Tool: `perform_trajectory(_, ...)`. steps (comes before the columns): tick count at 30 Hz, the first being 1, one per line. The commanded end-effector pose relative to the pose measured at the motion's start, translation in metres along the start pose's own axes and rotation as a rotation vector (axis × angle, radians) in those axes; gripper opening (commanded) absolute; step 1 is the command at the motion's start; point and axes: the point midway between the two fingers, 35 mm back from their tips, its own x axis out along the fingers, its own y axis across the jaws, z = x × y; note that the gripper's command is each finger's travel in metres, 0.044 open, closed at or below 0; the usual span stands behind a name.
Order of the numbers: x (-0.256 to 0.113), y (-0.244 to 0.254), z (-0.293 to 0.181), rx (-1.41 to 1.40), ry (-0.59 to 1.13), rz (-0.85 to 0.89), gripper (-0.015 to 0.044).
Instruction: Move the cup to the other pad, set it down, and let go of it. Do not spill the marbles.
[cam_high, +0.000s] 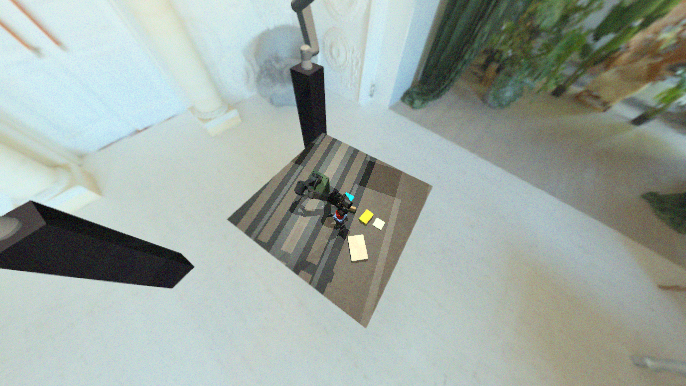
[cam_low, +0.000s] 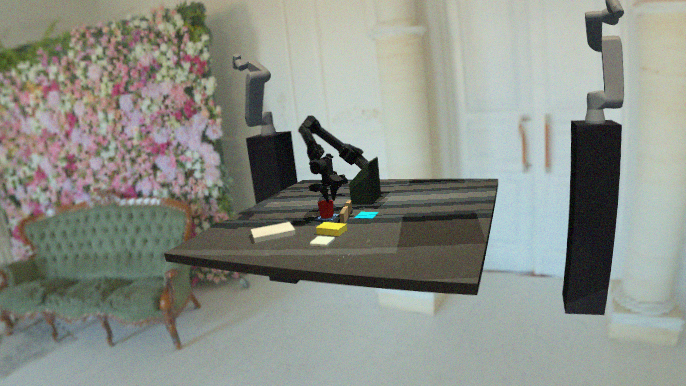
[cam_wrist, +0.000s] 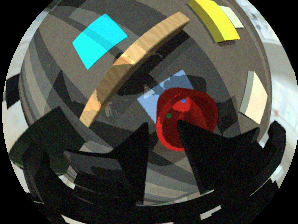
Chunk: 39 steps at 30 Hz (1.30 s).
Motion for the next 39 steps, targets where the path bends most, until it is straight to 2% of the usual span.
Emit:
perform_trajectory(1,0.007,0.002,-0.001,-0.008,0.004,0.002,0.0148)
perform_trajectory(23,0.037,0.003,-0.003,-0.008,0.009,-0.001,0.0148)
perform_trajectory(26,0.035,0.001,-0.003,-0.001,0.010,-0.003,0.0069)
perform_trajectory(36,0.035,0.001,-0.003,-0.001,0.010,-0.003,0.0002)
perform_trajectory(39,0.035,0.001,-0.003,-0.001,0.010,-0.003,0.0000)
